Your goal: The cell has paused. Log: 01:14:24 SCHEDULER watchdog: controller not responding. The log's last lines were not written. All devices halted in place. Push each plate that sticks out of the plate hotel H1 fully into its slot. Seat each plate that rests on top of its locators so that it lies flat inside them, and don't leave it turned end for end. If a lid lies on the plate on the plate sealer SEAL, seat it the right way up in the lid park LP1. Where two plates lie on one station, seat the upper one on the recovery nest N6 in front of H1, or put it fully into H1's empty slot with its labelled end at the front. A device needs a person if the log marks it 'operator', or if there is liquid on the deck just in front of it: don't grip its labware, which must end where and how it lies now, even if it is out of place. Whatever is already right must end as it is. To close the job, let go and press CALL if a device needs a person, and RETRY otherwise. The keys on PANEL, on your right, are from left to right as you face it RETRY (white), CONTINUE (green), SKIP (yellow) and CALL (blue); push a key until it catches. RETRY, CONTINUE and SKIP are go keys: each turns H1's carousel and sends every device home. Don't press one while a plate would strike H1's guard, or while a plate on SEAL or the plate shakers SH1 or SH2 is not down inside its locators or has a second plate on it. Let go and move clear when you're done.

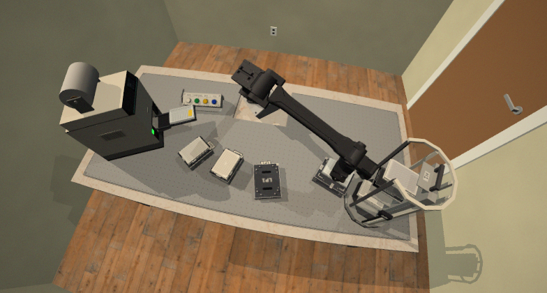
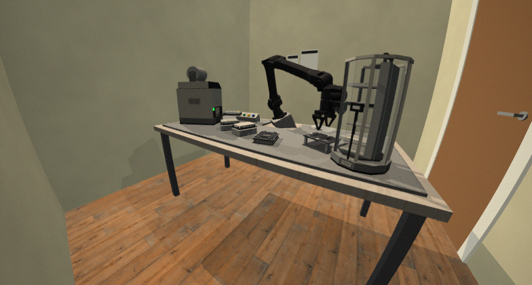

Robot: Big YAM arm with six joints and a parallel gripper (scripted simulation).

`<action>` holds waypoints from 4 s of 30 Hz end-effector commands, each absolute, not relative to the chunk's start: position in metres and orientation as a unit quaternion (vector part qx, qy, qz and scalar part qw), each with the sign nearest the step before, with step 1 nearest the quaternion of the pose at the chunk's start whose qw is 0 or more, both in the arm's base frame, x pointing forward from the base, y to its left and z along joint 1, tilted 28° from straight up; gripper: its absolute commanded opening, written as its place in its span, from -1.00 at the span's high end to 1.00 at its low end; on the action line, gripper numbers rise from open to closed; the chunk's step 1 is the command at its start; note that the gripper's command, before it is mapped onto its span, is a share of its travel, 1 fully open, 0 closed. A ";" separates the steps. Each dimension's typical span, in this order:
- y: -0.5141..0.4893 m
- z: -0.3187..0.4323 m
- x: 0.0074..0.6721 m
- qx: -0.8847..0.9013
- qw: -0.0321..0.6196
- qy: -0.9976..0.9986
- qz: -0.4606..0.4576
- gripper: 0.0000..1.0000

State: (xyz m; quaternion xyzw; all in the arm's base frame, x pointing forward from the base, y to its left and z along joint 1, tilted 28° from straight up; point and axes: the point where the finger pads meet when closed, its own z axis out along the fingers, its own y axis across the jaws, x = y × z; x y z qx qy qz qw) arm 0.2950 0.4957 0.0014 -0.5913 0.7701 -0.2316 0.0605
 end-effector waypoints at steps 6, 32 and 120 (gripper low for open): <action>0.491 -0.009 0.308 -0.585 0.058 0.774 -0.234 -0.64; 0.486 -0.019 0.309 -0.587 0.055 0.773 -0.236 -0.64; 0.483 -0.024 0.312 -0.586 0.055 0.773 -0.236 -0.64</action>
